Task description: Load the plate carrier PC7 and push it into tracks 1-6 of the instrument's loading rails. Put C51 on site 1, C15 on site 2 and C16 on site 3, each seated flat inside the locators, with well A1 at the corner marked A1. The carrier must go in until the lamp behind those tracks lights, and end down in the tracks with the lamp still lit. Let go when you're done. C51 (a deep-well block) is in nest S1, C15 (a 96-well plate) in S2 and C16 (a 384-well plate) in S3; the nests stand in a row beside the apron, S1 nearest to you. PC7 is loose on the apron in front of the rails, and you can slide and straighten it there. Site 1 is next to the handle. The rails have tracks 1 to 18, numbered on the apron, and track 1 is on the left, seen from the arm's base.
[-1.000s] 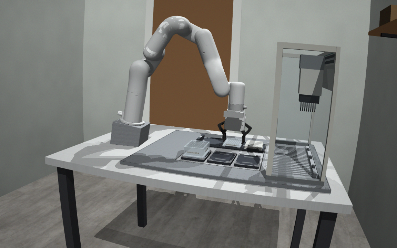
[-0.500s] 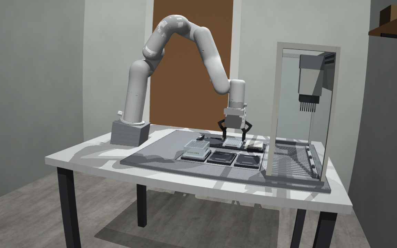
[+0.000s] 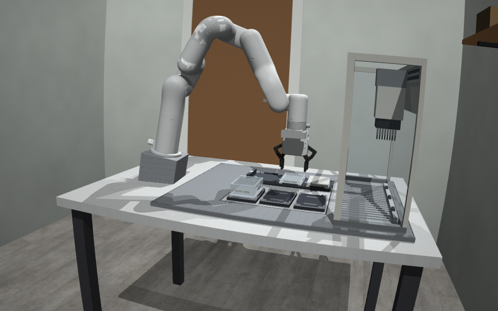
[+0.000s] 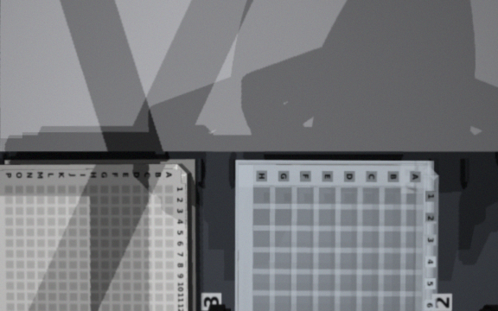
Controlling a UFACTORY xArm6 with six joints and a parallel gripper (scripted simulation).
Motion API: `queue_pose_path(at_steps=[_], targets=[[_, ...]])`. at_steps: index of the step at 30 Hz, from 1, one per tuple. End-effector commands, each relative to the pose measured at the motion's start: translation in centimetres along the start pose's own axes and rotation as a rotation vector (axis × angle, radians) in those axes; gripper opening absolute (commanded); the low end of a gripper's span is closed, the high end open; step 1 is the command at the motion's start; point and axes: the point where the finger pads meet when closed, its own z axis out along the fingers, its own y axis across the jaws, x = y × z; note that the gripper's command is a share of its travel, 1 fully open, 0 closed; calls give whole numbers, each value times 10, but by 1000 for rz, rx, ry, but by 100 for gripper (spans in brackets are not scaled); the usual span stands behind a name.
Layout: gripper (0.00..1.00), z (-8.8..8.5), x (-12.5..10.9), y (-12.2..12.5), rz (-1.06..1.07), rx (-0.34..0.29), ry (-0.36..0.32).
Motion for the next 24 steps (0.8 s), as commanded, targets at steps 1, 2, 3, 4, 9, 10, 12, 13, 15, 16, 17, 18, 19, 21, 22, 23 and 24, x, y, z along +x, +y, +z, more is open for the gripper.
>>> queue_pose_path(at_steps=[1,2,3,4,9,10,12,13,15,16,17,18,19,21,22,23,24], targets=[[100,-6,0,-2,0,4,-1],[100,-8,0,-2,0,4,-1],[100,-9,0,-2,0,4,-1],[100,-11,0,-2,0,4,-1],[100,-19,0,-2,0,4,-1],[100,-21,0,-2,0,4,-1],[100,-24,0,-2,0,4,-1],[100,-26,0,-2,0,4,-1],[100,-29,0,-2,0,4,-1],[100,-31,0,-2,0,4,-1],[100,-31,0,-2,0,4,-1],[100,-31,0,-2,0,4,-1],[100,-33,0,-2,0,4,-1],[100,-36,0,-2,0,4,-1],[100,-38,0,-2,0,4,-1],[100,-39,0,-2,0,4,-1],[100,-41,0,-2,0,4,-1]])
